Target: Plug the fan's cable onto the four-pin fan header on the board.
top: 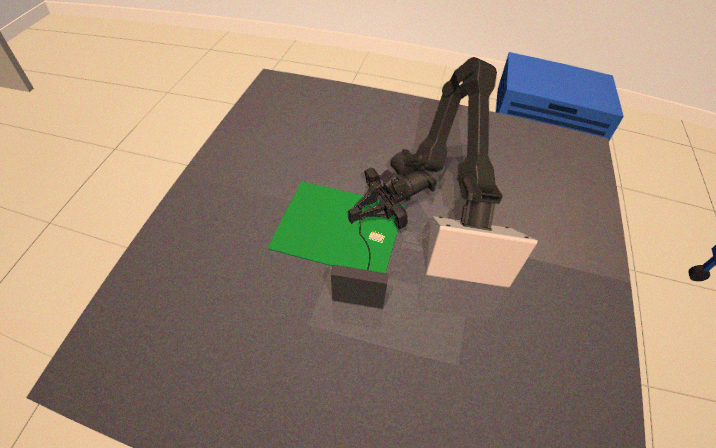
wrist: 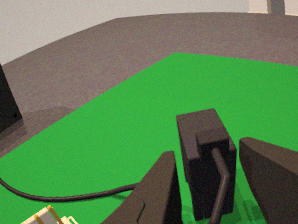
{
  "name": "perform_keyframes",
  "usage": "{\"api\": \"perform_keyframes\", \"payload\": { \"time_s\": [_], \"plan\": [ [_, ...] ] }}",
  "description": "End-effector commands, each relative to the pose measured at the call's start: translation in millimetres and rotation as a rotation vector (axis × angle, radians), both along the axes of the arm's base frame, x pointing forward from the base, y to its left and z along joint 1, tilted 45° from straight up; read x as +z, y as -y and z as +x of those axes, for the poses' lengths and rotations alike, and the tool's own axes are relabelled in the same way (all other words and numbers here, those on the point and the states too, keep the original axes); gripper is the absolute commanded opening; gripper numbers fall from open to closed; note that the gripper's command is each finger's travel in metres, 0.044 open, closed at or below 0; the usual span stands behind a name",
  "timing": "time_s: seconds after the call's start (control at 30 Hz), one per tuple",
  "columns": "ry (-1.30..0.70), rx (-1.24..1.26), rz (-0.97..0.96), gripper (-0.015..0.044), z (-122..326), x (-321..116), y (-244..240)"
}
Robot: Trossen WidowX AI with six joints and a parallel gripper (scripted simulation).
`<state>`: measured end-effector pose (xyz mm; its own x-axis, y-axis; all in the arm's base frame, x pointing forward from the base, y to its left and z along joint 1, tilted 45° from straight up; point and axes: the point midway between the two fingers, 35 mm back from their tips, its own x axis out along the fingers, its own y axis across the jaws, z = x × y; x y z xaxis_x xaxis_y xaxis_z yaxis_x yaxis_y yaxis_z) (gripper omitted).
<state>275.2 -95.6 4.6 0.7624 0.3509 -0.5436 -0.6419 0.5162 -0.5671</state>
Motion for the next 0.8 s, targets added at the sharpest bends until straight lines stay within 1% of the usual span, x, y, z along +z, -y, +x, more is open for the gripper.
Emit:
{"api": "perform_keyframes", "payload": {
  "time_s": [0.0, 0.6, 0.77],
  "plan": [
    [0.0, 0.0, 0.0, 0.014, 0.0, 0.0, 0.0],
    [0.0, 0.0, 0.0, 0.014, -0.3, 0.3, 0.2],
    [-0.006, 0.002, -0.004, 0.014, -7.8, 8.2, 4.0]
  ]
}}
